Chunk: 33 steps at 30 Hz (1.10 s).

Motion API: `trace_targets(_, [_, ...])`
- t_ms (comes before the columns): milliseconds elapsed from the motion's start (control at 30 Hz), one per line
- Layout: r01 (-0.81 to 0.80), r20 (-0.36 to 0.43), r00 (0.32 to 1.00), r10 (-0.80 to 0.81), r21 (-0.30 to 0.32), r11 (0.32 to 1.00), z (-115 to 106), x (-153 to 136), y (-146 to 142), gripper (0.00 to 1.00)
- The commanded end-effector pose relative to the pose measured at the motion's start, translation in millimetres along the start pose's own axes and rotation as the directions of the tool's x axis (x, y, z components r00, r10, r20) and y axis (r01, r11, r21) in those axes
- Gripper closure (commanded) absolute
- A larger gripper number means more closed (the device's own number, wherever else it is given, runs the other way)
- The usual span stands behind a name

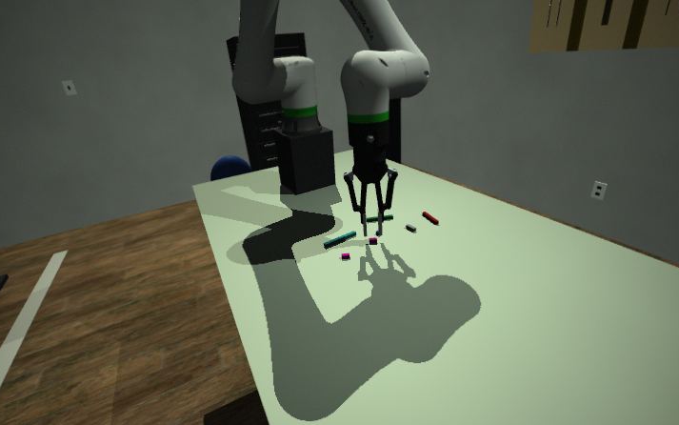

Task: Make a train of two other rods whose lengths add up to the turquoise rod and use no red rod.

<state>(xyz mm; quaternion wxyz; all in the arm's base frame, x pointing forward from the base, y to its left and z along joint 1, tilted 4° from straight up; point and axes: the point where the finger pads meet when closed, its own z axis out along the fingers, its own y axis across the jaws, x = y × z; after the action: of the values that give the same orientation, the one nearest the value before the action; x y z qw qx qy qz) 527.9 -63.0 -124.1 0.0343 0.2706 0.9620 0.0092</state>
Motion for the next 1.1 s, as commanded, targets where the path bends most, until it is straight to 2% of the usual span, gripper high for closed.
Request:
trace_targets(0, [0.000,0.000,1.000,0.000,0.000,1.000,-19.1,-0.1,0.0,0.79])
trace_targets(100, [0.000,0.000,1.000,0.000,0.000,1.000,-35.7,-0.1,0.0,0.79])
trace_targets(167, [0.000,0.000,1.000,0.000,0.000,1.000,-35.7,-0.1,0.0,0.79])
trace_targets(367, [0.000,0.000,1.000,0.000,0.000,1.000,-60.3,-0.1,0.0,0.79])
trace_targets(567, [0.000,0.000,1.000,0.000,0.000,1.000,-66.0,-0.1,0.0,0.79])
trace_targets(600, [0.000,0.000,1.000,0.000,0.000,1.000,-66.0,-0.1,0.0,0.00])
trace_targets(1067, [0.000,0.000,1.000,0.000,0.000,1.000,-66.0,-0.1,0.0,0.00])
